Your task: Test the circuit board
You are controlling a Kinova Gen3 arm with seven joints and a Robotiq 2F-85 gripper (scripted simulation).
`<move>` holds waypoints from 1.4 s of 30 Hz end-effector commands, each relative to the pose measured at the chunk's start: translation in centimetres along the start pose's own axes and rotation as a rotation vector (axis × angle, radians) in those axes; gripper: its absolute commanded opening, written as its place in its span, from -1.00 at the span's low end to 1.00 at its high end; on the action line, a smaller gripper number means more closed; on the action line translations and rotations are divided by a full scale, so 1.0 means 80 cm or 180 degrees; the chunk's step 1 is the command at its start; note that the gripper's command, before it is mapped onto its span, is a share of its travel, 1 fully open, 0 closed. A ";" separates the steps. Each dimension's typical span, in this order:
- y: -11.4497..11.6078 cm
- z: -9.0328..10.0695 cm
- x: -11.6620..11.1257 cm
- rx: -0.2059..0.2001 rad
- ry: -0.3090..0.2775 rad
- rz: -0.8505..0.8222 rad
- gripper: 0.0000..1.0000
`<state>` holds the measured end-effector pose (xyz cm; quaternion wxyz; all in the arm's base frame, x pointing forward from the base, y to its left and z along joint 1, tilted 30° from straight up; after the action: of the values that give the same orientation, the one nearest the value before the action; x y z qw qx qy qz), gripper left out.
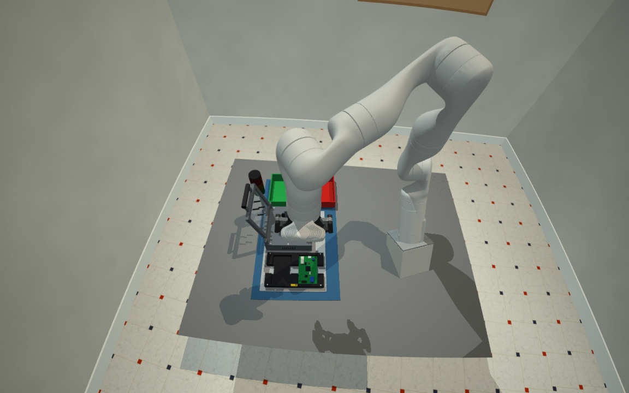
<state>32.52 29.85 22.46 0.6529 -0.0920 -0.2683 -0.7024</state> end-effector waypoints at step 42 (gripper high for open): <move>-0.009 0.009 0.002 -0.0099 0.0104 -0.0030 1.00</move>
<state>31.64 30.03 22.87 0.6521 -0.0902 -0.2473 -0.7110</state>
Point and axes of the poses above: the point where the finger pads meet when closed, its own z axis back along the fingers, its own y axis across the jaws, x = y × z, the point moved 3 cm from there along z, back along the fingers, and after that the axes turned 15 degrees about -z, right-handed, at the moved point
